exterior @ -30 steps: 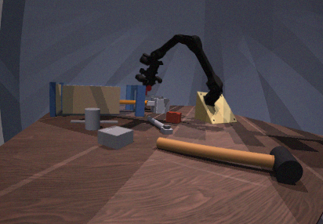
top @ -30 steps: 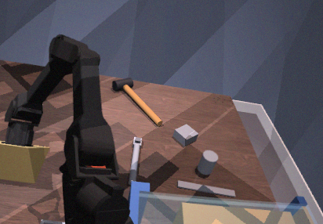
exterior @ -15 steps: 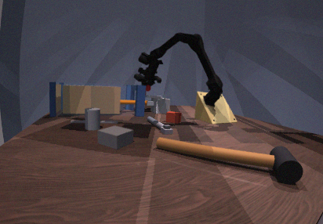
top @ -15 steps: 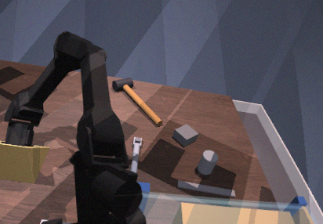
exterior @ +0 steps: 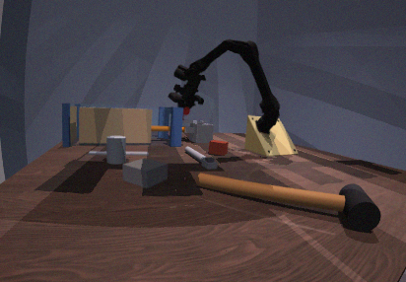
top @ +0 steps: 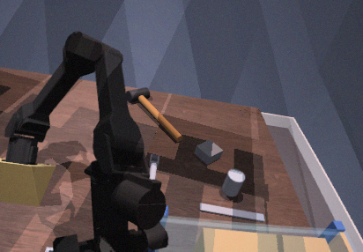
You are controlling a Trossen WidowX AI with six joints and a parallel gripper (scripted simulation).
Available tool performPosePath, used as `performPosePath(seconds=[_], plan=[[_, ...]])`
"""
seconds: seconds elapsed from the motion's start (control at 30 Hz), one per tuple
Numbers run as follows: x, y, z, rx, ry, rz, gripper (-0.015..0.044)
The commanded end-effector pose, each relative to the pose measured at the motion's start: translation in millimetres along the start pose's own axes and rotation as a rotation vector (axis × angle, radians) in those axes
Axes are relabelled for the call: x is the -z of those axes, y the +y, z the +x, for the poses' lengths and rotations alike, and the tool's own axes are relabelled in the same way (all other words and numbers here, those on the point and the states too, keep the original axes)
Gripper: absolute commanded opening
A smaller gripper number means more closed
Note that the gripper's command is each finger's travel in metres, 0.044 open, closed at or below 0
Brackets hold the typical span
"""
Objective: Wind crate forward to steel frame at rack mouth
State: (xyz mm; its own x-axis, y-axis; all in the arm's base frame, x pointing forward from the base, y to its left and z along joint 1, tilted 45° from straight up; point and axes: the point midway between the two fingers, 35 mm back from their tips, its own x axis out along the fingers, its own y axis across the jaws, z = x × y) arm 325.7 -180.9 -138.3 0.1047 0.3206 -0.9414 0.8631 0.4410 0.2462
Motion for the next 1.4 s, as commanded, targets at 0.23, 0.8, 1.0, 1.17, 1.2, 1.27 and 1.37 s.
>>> performPosePath(seconds=[0.23,0.8,1.0,1.17,1.2,1.27,1.37], plan=[[30.6,12.6,-9.5,-0.014,0.044,0.001,0.0000],[54.4,14.4,-21.3,-0.014,0.046,0.002,0.0000],[62.8,13.3,-25.5,-0.014,0.047,0.002,0.0000],[70.2,11.5,-29.1,-0.013,0.047,0.003,0.0000],[71.2,11.2,-29.6,-0.013,0.047,0.003,0.0000],[73.9,10.3,-31.0,-0.013,0.048,0.003,0.0000],[78.3,8.7,-33.2,-0.013,0.048,0.003,0.0000]])
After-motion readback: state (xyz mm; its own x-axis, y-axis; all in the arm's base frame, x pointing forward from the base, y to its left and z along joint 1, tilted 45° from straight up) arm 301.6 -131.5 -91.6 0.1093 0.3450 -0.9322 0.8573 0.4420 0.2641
